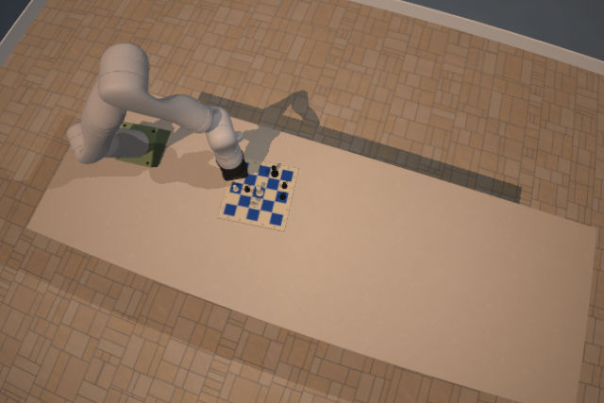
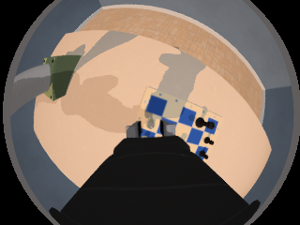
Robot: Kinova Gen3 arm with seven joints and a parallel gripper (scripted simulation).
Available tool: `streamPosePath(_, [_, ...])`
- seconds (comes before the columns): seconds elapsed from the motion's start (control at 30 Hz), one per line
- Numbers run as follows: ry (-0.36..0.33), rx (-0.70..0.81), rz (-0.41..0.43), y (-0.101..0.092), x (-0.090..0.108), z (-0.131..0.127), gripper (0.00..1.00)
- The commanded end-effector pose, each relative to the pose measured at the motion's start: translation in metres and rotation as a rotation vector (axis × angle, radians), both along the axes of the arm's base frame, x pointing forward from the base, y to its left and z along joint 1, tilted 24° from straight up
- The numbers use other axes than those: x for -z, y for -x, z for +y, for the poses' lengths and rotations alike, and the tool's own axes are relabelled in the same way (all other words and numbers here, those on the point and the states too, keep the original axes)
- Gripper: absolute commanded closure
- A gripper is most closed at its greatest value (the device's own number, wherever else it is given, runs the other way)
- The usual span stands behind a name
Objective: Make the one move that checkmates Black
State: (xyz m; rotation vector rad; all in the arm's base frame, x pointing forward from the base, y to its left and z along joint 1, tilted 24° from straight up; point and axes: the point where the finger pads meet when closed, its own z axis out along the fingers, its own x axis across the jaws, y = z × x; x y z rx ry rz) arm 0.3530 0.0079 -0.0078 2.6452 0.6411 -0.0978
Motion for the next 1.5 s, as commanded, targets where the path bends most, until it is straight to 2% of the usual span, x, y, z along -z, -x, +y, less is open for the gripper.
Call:
streamPosePath(0.0, [-0.001, -0.001, -0.001, 0.000, 0.000, 0.000, 0.27])
streamPosePath(0.93, [-0.001, -0.001, -0.001, 0.000, 0.001, 0.000, 0.27])
streamPosePath(1.47, [-0.001, -0.001, -0.001, -0.001, 0.021, -0.009, 0.27])
